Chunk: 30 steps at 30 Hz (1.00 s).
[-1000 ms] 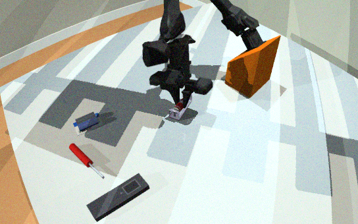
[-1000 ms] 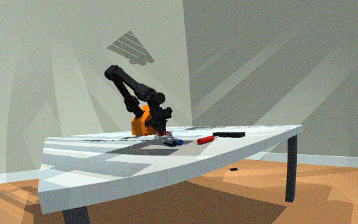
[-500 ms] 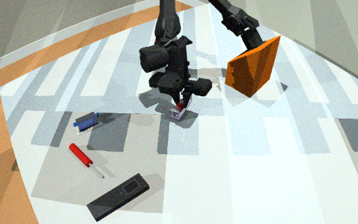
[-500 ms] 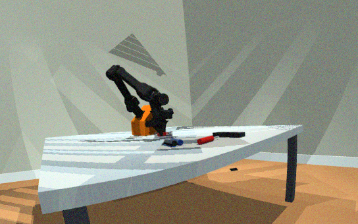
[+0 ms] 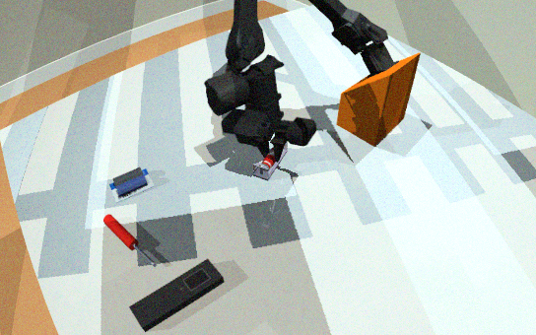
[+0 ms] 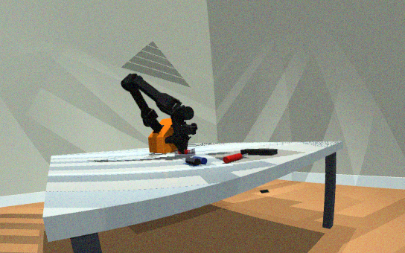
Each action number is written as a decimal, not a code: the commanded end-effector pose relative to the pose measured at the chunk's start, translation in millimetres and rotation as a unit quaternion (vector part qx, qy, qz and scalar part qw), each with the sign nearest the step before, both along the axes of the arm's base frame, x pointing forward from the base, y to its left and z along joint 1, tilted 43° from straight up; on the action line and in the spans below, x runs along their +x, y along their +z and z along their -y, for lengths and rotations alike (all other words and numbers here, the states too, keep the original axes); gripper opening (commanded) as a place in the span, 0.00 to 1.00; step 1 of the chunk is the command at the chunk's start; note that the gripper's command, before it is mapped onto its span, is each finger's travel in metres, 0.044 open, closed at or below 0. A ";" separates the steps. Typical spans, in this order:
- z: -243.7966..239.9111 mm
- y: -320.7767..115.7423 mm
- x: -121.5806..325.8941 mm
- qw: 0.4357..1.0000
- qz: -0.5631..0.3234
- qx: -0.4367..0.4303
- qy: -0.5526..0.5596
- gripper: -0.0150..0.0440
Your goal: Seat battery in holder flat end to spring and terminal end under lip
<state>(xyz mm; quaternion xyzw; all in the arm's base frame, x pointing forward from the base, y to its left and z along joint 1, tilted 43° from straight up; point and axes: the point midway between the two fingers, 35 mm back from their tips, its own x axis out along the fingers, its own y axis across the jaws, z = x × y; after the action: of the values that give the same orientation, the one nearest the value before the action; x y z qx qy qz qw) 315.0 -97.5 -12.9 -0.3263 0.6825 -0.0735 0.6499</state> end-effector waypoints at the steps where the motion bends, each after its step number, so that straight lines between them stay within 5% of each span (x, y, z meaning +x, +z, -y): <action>1: 0.9 0.1 0.9 1.000 -0.004 -0.005 -0.003 0.38; 30: -2.1 -0.8 11.6 1.000 -0.010 -0.002 -0.008 0.38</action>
<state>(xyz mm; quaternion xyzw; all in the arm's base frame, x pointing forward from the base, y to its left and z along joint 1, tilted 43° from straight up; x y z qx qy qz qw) 325.6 -95.4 -14.5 -0.3244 0.6914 -0.0746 0.6412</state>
